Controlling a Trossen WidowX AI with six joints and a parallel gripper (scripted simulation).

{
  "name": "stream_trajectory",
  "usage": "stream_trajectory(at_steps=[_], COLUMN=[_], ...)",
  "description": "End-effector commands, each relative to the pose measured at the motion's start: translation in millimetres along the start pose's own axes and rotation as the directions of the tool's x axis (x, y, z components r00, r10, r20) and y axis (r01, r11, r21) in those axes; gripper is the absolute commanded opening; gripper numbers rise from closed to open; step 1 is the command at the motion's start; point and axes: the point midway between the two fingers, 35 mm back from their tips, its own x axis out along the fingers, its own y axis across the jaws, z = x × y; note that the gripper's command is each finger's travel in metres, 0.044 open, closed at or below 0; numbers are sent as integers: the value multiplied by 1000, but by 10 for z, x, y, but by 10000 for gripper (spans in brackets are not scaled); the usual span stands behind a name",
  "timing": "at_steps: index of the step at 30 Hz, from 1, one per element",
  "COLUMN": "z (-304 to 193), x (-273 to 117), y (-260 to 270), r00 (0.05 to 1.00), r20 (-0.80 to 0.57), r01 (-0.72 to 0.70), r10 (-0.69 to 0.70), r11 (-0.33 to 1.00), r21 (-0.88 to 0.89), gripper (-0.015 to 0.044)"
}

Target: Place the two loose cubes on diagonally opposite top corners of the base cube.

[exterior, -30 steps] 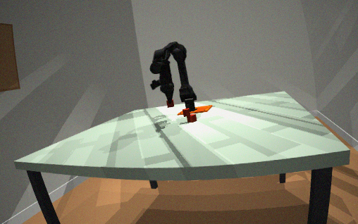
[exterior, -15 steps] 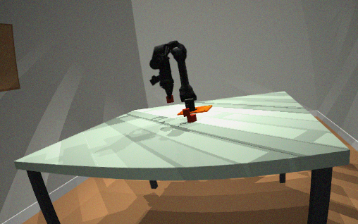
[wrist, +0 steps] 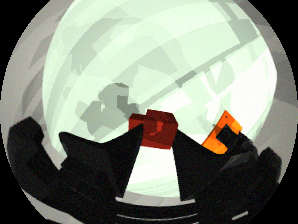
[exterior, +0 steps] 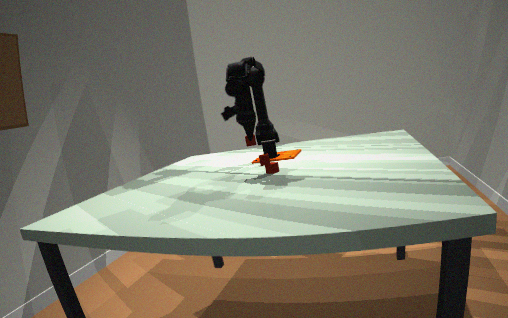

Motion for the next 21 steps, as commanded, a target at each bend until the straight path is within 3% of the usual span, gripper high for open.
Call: stream_trajectory(at_steps=[1,21], z=[-105,-702], x=[-9,49], y=[78,291], r00=[1000,1000], r20=[-2,-8], r01=[-11,-13], r10=[11,13], r11=[1000,1000], r21=[5,10], gripper=[105,105])
